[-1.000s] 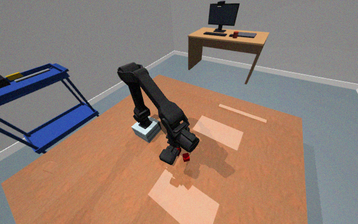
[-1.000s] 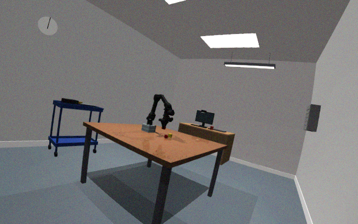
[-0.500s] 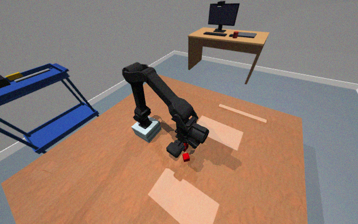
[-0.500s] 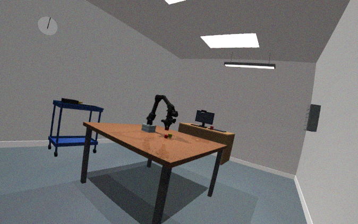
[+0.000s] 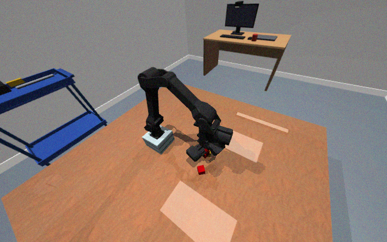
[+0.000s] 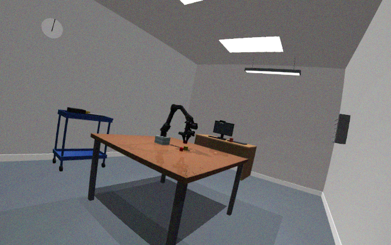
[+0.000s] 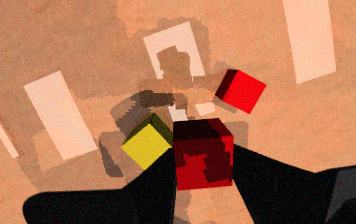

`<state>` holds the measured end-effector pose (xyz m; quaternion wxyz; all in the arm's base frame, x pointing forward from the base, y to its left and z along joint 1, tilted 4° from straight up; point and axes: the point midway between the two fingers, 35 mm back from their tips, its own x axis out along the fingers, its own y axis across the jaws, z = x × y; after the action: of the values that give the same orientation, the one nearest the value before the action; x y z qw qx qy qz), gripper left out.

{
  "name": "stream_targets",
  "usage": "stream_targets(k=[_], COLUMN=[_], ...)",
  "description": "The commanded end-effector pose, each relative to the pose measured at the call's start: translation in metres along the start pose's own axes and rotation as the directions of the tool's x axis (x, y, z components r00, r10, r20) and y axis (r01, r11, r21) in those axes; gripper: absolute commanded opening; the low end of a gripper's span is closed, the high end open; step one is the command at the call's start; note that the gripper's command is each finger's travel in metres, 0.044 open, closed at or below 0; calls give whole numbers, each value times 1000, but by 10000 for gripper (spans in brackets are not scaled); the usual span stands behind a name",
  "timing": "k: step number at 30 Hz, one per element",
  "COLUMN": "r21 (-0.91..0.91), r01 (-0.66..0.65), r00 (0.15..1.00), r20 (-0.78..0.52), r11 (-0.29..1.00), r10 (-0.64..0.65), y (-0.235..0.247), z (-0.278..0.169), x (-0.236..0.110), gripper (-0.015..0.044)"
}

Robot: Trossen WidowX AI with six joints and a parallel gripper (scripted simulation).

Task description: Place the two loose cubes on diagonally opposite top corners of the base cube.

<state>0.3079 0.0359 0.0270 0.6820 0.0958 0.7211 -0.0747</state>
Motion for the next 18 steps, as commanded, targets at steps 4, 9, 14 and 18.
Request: stream_targets(k=[4,9,14,18], r21=[93,161,195,195], r01=[-5,-3,-3,-3], r00=[1000,1000,1000,1000], r20=[5,5,5,5], r11=[996,987,981,981], r10=[5,3,2,2], y=[22,36,43,43], z=[-2,-5,-7,-7], x=[4,7,9,9], gripper=[105,105,105,105])
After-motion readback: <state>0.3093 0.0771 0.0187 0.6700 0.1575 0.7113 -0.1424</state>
